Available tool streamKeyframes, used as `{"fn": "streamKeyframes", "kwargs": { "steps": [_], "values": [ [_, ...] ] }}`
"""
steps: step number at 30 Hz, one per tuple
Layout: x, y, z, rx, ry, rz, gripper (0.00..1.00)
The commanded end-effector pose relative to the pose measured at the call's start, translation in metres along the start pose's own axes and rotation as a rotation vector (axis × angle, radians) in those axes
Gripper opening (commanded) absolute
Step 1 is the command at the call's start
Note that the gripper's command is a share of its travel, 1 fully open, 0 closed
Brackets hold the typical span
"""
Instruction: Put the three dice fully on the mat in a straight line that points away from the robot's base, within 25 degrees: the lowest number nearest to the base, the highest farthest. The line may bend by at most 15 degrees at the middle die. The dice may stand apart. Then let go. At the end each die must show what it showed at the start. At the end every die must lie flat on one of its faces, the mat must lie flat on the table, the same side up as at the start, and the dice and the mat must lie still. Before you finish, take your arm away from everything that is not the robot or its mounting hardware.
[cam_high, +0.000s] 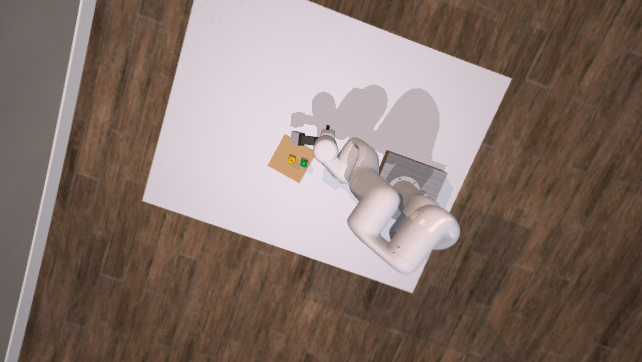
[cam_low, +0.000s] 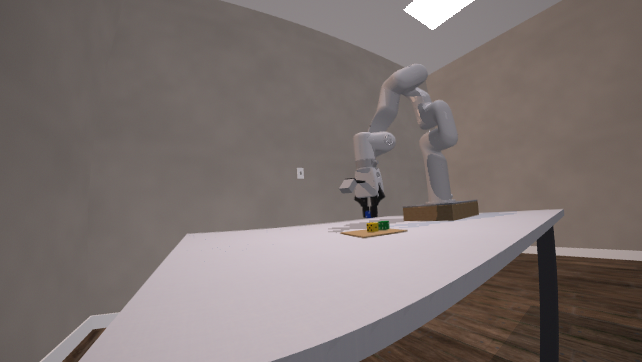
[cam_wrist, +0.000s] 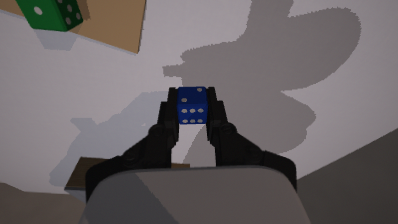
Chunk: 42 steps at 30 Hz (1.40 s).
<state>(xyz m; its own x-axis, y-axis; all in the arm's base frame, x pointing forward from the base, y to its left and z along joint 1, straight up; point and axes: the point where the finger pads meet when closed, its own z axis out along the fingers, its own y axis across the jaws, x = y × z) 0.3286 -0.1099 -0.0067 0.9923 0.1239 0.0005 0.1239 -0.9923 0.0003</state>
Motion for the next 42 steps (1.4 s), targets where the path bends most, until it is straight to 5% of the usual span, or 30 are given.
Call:
{"fn": "streamKeyframes", "kwargs": {
  "steps": [1,8,21,23,25,27,30,34,36,42],
  "values": [
    [0.0,0.0,-0.021,0.0,0.0,0.0,0.21],
    [0.0,0.0,-0.061,0.0,0.0,0.0,0.21],
    [0.001,0.0,-0.064,0.0,0.0,0.001,0.21],
    [0.019,-0.004,-0.067,0.0,0.0,0.014,0.21],
    [0.061,-0.018,-0.07,0.0,0.0,0.047,0.21],
    [0.061,-0.018,-0.07,0.0,0.0,0.047,0.21],
    [0.113,-0.044,-0.072,0.0,0.0,0.089,0.21],
    [0.113,-0.044,-0.072,0.0,0.0,0.089,0.21],
    [0.152,-0.071,-0.07,0.0,0.0,0.123,0.21],
    [0.168,-0.084,-0.069,0.0,0.0,0.137,0.21]
  ]
}}
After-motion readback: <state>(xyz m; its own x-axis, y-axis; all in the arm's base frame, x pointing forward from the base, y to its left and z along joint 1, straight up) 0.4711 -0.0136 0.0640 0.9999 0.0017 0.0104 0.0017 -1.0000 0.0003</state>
